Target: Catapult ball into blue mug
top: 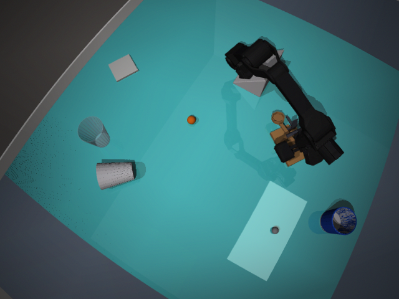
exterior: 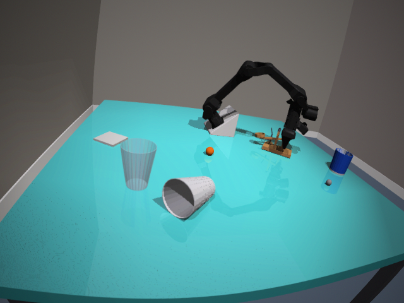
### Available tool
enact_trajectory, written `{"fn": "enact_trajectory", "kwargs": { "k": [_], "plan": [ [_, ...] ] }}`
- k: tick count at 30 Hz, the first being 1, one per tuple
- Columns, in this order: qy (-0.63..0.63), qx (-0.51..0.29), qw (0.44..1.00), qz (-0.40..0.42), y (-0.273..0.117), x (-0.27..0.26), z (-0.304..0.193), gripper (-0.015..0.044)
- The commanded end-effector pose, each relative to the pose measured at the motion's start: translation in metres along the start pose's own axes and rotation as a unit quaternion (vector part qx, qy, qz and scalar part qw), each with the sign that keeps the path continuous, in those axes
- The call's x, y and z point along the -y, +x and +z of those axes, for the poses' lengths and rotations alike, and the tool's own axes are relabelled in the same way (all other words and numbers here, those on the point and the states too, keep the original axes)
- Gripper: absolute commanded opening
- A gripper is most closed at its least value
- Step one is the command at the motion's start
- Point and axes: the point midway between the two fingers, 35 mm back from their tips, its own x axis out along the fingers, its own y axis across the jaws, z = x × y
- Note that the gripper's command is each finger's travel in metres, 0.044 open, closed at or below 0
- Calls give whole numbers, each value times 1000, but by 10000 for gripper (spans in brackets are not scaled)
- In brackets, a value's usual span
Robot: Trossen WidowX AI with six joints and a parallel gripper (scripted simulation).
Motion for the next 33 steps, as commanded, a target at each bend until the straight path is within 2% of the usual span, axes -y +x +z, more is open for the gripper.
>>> {"fn": "enact_trajectory", "kwargs": {
  "k": [1, 5, 10, 11, 14, 19, 33],
  "plan": [
    [0, 0, 1000, 0, 0, 0, 0, 230],
    [0, 0, 1000, 0, 0, 0, 0, 125],
    [0, 0, 1000, 0, 0, 0, 0, 92],
    [0, 0, 1000, 0, -3, 0, 0, 65],
    [0, 0, 1000, 0, -39, 0, 1, 0],
    [0, 0, 1000, 0, -50, 0, 0, 0],
    [-1, 0, 1000, -1, -30, 1, 2, 0]
  ]
}}
